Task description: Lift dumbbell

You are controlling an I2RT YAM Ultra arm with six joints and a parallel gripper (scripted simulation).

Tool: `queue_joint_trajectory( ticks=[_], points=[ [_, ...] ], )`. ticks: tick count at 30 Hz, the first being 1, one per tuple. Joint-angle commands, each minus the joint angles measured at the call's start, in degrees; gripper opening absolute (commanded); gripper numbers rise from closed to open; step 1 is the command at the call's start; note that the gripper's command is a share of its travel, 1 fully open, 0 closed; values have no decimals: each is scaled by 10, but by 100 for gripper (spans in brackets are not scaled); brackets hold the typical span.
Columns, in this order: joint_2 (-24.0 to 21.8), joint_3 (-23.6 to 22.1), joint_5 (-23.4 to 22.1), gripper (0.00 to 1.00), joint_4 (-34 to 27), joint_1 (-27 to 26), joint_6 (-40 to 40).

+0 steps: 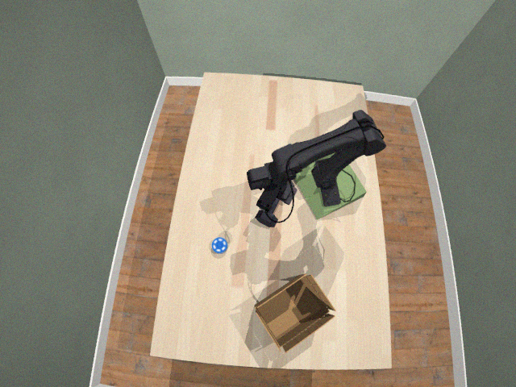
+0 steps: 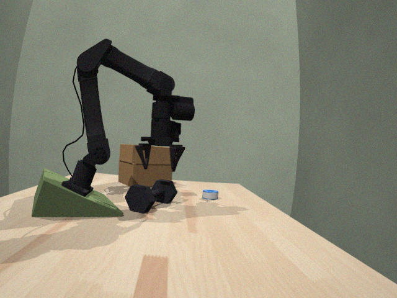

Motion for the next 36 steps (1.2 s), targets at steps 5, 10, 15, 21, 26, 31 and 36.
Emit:
queue_joint_trajectory(
  ticks=[5,10,15,21,26,31,36],
  points=[
    [-25,-2,-13,100,-43,3,-24],
    [-26,-2,-13,100,-44,3,-24],
    [-25,-9,-13,100,-43,3,-24],
    [-25,-16,-13,100,-21,6,-23],
    [-24,-23,-12,100,-13,7,-21],
    [-19,-39,-12,100,6,9,-14],
    [4,-62,-11,100,33,12,-9]
  ],
)
